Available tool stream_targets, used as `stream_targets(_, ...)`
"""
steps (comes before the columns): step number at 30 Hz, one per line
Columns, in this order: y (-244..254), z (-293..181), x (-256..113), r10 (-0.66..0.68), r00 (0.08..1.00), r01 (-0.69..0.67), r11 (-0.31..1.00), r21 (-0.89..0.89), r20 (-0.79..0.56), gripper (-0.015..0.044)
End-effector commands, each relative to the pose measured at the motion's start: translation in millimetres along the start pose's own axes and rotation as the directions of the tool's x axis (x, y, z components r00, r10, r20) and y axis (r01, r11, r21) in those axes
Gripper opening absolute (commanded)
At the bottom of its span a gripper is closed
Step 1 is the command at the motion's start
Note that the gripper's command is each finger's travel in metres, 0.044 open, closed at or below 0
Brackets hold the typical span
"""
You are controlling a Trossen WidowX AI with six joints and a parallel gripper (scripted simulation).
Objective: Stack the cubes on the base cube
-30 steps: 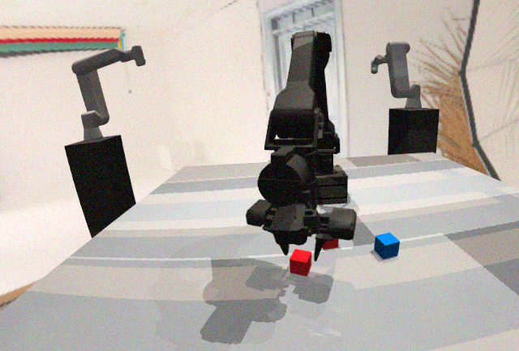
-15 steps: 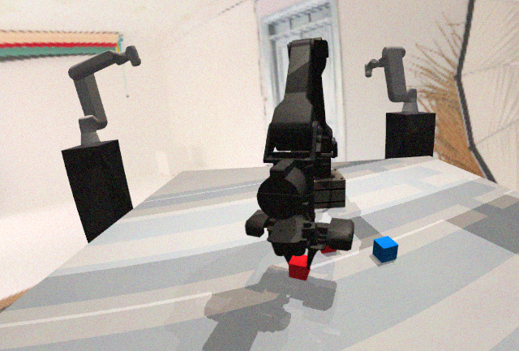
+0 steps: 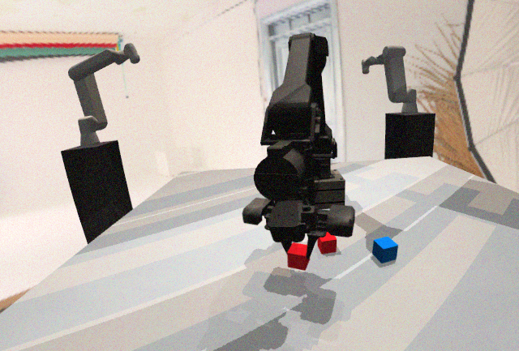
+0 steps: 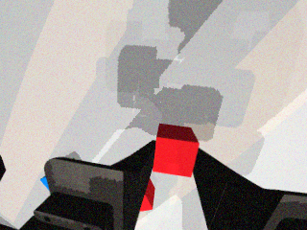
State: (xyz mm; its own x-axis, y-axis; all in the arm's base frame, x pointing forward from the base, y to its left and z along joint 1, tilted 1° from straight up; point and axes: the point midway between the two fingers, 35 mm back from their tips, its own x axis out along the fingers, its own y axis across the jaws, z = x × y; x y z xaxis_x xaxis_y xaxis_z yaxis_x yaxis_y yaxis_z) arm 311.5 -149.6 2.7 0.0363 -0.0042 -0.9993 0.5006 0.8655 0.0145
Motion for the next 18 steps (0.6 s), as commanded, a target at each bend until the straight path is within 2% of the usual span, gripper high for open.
stream_targets(1,-0.3,1.5,-12.5,-0.004,1.000,0.004,1.000,0.003,0.003,0.0105)
stream_targets(18,0.3,-0.9,-66.8,-0.004,1.000,0.004,1.000,0.003,0.003,0.0105)
